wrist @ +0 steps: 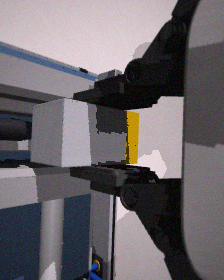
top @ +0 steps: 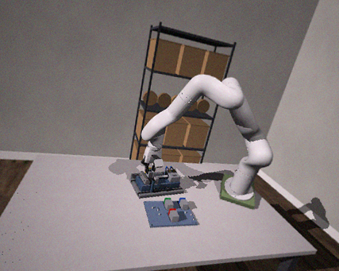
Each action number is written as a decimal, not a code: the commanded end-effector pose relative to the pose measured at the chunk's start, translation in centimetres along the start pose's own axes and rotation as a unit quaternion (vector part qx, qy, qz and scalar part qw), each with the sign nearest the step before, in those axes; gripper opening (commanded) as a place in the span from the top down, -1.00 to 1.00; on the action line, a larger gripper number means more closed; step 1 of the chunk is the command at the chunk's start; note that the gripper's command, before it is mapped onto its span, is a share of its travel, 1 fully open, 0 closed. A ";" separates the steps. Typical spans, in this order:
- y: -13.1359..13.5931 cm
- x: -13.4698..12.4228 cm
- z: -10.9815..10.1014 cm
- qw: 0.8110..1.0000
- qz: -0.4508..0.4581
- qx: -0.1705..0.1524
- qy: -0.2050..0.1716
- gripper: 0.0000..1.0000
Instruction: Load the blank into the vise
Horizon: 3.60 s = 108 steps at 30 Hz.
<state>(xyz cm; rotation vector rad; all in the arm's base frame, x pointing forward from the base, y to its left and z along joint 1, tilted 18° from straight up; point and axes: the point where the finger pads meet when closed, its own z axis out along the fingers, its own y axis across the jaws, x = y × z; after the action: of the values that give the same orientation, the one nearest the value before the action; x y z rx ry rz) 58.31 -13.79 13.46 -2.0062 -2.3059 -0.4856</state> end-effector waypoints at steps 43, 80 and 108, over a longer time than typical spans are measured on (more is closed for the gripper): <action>0.1 0.0 0.3 1.000 0.000 -0.001 0.000 1.00; 0.3 0.2 0.6 1.000 0.000 -0.001 0.000 1.00; 0.5 0.6 0.6 1.000 0.000 -0.001 -0.001 1.00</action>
<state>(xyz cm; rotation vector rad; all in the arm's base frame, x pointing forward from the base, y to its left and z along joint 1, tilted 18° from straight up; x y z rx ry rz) 58.72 -12.98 13.01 -2.0066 -2.3061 -0.4854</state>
